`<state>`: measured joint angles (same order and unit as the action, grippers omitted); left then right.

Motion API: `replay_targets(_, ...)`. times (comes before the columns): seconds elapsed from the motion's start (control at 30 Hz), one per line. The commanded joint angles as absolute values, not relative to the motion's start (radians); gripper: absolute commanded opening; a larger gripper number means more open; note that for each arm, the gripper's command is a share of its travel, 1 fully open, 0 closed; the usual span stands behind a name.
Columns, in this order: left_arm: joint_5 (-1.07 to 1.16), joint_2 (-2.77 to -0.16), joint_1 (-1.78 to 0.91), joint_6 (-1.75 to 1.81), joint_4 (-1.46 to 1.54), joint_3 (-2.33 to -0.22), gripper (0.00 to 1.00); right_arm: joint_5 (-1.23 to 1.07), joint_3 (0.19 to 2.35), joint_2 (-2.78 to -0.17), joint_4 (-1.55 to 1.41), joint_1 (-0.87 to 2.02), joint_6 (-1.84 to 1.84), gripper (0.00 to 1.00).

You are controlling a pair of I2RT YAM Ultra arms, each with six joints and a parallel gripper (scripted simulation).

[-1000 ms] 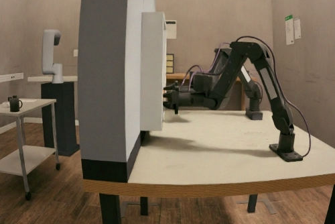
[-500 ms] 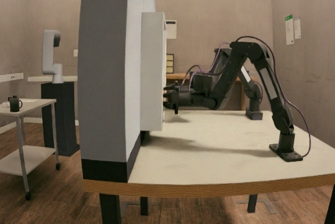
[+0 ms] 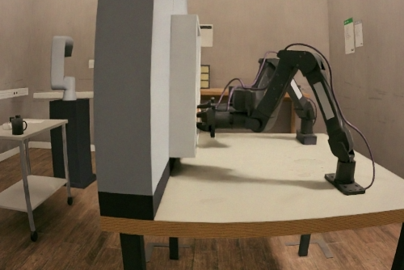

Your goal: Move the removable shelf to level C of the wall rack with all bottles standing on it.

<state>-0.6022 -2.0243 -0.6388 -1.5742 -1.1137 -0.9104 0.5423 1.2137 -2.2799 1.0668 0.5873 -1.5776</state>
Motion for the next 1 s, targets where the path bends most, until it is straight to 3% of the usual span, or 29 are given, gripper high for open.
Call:
replay_targets(0.0, -0.591, -1.996, -0.632, -1.572, -1.062, -0.937, 0.0, 0.536, 1.247, -2.261, 1.016, 0.581, -1.572, 0.0)
replay_targets(0.97, -0.592, -1.938, -0.632, -1.572, -0.984, -0.956, 0.0, 0.536, 1.255, -2.209, 0.954, 0.581, -1.571, 0.0)
